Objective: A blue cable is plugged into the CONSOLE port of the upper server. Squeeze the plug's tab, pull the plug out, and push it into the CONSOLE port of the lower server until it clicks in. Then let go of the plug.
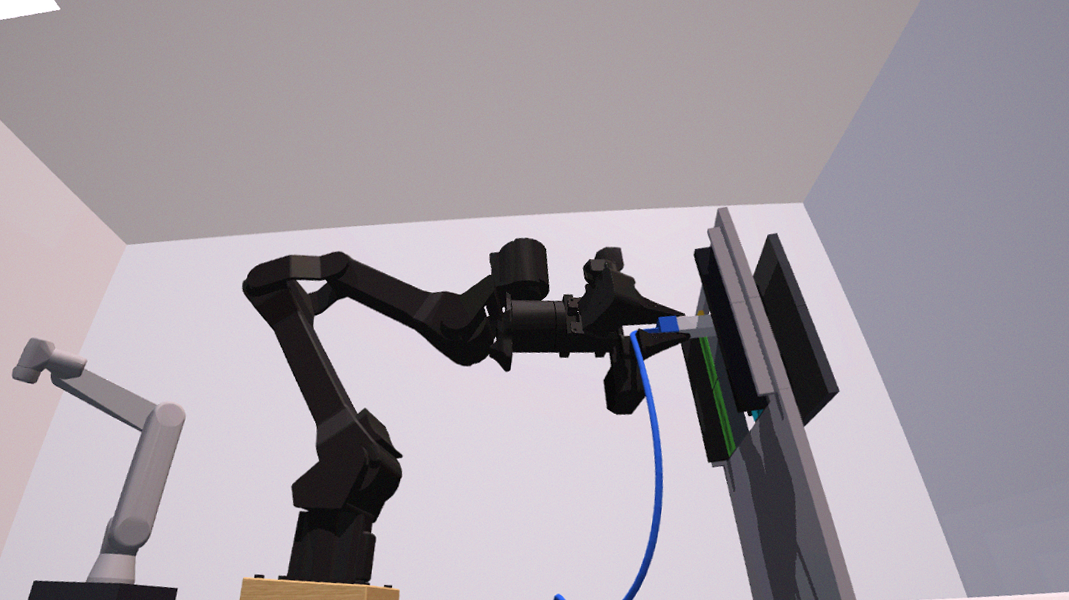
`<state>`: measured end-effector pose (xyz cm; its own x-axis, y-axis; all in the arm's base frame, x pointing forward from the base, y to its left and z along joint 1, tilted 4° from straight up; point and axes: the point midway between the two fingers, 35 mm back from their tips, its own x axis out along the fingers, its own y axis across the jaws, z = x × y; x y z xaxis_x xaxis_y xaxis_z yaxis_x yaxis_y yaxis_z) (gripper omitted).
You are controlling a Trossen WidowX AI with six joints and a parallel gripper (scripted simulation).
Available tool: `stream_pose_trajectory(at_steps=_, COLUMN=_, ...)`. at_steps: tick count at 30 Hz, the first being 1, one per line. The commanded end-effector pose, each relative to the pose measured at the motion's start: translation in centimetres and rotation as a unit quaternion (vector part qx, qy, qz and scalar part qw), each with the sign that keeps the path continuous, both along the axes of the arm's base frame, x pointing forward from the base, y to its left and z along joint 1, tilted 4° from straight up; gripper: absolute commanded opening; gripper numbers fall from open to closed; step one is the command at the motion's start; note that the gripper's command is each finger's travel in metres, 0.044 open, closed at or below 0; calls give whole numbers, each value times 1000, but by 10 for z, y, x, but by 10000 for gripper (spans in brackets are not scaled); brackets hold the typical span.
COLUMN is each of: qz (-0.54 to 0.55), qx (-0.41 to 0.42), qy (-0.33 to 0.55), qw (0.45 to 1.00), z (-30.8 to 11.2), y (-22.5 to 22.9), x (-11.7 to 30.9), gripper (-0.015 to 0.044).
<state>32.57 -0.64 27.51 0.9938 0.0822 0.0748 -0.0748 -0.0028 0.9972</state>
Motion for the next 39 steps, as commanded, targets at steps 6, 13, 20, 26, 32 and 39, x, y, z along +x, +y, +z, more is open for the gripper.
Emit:
stream_pose_trajectory(at_steps=6, qz=-2, qx=0, qy=-6, qw=1000, z=3, y=2, x=-6, gripper=0)
stream_pose_trajectory(at_steps=13, qz=-2, qx=0, qy=-6, qw=1000, z=3, y=3, x=-10, gripper=0)
stream_pose_trajectory(at_steps=20, qz=-2, qx=0, qy=-6, qw=1000, z=3, y=4, x=-14, gripper=0)
stream_pose_trajectory(at_steps=26, qz=-2, qx=0, qy=-6, qw=1000, z=3, y=5, x=-17, gripper=0)
stream_pose_trajectory(at_steps=32, qz=-2, qx=0, qy=-6, qw=1000, z=2, y=6, x=-20, gripper=0)
stream_pose_trajectory(at_steps=39, qz=-2, qx=0, qy=-6, qw=1000, z=2, y=8, x=-24, gripper=0)
